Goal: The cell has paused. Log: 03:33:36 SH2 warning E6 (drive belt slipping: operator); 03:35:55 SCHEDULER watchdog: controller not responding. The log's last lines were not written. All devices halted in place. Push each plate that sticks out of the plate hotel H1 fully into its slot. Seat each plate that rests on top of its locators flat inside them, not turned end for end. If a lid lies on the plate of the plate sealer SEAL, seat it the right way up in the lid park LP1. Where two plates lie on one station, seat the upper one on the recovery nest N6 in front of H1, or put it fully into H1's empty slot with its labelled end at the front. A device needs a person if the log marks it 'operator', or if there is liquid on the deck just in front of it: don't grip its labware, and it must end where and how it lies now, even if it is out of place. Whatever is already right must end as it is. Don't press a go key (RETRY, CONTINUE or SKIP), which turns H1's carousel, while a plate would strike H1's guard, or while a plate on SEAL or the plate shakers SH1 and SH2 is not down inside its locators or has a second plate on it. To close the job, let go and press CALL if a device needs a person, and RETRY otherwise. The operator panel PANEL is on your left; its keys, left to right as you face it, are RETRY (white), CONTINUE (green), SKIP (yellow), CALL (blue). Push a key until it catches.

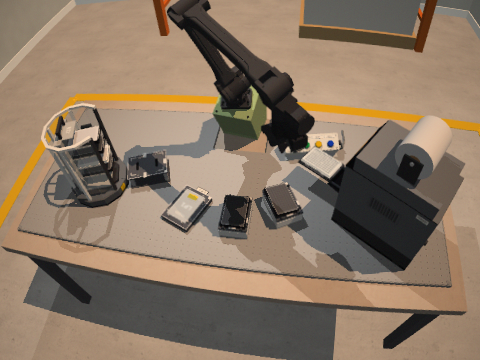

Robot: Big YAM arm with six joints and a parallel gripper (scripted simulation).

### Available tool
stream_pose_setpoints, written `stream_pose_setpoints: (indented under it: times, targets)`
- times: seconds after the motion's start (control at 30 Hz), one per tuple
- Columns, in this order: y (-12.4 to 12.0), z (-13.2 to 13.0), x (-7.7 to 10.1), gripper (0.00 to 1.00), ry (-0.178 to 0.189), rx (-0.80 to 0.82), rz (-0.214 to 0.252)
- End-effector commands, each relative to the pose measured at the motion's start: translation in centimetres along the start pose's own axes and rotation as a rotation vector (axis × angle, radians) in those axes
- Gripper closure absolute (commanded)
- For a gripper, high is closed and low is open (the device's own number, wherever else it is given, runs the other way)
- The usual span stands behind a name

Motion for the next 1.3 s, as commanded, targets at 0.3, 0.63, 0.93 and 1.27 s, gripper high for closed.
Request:
stream_pose_setpoints:
  times: [0.3, 0.63, 0.93, 1.27]
  targets:
    - [1.1, 0.6, 0.8, 1.00, 0.000, -0.067, -0.019]
    - [0.5, 0.6, -1.3, 0.00, -0.013, -0.080, 0.013]
    - [0.4, 0.6, -5.9, 0.00, -0.009, -0.058, 0.015]
    - [0.4, 0.6, -9.9, 0.00, -0.009, -0.057, 0.015]
Point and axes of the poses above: the point where the finger pads meet when closed, its own x axis back along the fingers, its own z axis across the jaws, y = z × x, the point moved 4 cm from there along x, back along the fingers, and after that the axes turned 1 degree about x, right-handed, at the moved point
